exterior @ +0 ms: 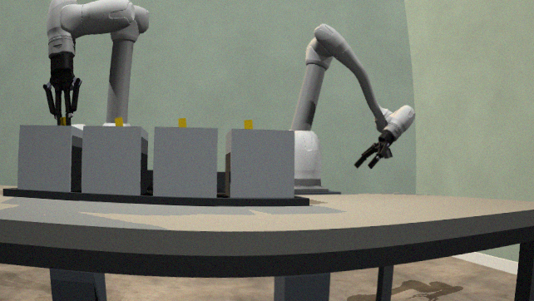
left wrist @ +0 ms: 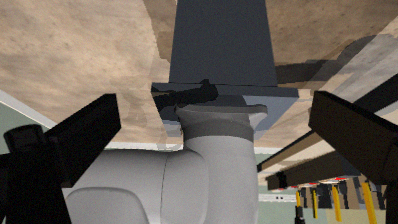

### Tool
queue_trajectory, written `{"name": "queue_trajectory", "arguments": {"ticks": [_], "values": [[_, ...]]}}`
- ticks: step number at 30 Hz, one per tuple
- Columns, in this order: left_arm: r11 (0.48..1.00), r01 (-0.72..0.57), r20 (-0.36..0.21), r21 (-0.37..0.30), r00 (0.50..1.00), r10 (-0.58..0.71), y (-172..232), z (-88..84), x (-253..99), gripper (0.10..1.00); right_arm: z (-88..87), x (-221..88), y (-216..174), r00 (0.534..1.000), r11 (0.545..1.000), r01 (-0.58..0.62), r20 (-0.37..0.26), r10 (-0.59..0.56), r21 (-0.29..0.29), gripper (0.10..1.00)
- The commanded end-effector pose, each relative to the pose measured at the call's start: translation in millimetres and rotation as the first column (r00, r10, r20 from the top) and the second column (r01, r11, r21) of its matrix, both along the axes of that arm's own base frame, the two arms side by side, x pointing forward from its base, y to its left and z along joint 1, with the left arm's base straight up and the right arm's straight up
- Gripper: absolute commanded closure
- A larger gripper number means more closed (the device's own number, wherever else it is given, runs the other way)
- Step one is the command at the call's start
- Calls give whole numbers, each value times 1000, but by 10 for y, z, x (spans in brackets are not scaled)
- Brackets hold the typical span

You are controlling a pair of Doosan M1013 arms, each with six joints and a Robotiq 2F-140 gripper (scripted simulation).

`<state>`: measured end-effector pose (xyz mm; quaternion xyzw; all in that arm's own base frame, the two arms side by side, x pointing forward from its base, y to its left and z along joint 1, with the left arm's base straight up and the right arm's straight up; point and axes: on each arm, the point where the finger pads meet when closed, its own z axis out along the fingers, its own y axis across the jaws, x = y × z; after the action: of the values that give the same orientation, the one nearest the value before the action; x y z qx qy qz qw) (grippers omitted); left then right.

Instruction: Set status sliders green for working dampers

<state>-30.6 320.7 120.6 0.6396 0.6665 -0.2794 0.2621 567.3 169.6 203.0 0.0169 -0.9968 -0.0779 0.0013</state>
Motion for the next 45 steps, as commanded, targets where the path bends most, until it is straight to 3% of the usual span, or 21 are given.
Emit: {"name": "queue_trajectory", "arguments": {"ticks": [1, 21, 45], "values": [[1000, 0, 0, 1, 1000, 0, 3, 3, -1, 98, 6, 3, -3, 1000, 1000, 1, 1, -1, 2, 902], [1000, 0, 0, 1, 1000, 0, 3, 3, -1, 98, -1, 5, -40, 1000, 999, 1, 0, -1, 38, 902], [1000, 0, 0, 1, 1000, 0, 3, 3, -1, 98, -37, 9, -178, 1000, 985, 1, -5, 0, 172, 902]]}}
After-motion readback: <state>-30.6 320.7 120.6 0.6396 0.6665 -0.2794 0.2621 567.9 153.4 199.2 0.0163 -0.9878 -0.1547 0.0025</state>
